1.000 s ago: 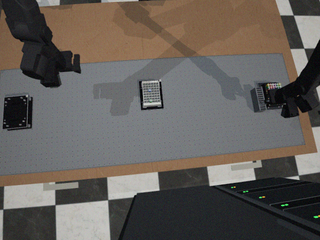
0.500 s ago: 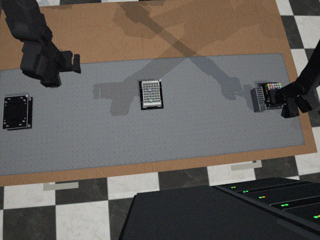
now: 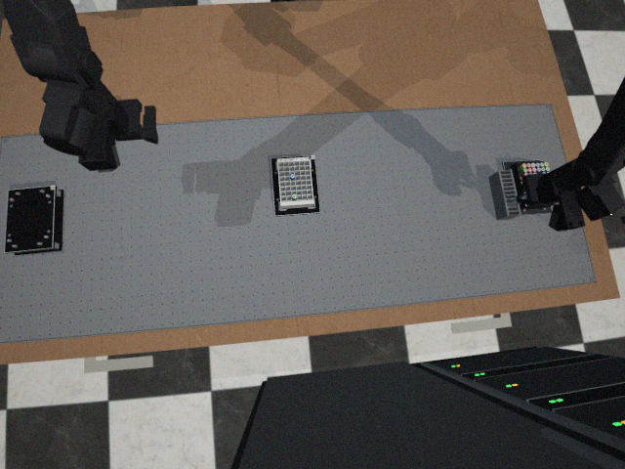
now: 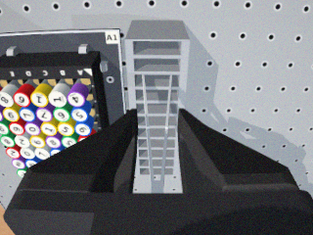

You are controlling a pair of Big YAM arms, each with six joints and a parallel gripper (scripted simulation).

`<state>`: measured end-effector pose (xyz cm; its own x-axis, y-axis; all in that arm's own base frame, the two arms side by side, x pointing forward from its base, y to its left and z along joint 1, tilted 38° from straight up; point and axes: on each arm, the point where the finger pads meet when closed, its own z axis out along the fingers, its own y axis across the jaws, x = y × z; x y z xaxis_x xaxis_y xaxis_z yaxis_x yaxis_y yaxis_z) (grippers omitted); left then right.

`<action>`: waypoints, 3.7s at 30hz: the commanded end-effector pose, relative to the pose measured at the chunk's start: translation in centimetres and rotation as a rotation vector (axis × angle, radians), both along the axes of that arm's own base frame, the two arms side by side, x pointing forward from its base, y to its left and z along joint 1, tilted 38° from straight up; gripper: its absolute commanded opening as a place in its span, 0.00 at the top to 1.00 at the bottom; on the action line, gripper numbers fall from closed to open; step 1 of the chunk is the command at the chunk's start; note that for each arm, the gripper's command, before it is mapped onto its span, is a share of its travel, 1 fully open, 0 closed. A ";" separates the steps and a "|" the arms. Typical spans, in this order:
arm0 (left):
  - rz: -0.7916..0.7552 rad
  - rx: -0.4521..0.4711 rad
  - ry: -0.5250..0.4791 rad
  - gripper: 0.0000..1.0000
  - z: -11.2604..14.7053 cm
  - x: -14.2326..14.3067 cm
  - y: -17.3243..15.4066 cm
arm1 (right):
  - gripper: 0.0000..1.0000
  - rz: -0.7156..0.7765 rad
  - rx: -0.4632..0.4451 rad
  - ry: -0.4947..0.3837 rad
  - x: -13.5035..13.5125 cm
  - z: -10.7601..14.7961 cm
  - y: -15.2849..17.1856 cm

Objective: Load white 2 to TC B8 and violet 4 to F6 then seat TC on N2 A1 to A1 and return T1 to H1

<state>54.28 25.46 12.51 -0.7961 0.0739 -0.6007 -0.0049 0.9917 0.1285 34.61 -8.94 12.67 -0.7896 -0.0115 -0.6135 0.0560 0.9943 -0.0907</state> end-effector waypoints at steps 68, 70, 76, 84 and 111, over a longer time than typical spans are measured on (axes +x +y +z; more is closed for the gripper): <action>-0.011 0.027 -0.049 0.92 2.9 1.4 -0.3 | 0.00 -0.003 -0.004 -0.017 0.4 0.9 -0.2; -0.011 0.027 -0.049 0.92 2.9 1.4 -0.3 | 0.00 -0.003 -0.004 -0.017 0.4 0.9 -0.2; -0.011 0.027 -0.049 0.92 2.9 1.4 -0.3 | 0.00 -0.003 -0.004 -0.017 0.4 0.9 -0.2; -0.011 0.027 -0.049 0.92 2.9 1.4 -0.3 | 0.00 -0.003 -0.004 -0.017 0.4 0.9 -0.2; -0.015 0.019 -0.030 0.92 2.7 0.5 -0.7 | 0.00 -0.003 -0.004 -0.017 0.4 0.9 -0.2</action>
<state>54.35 25.50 12.67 -0.7945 0.0748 -0.6027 -0.0052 0.9915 0.1299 34.61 -8.94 12.67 -0.7896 -0.0115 -0.6135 0.0560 0.9943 -0.0907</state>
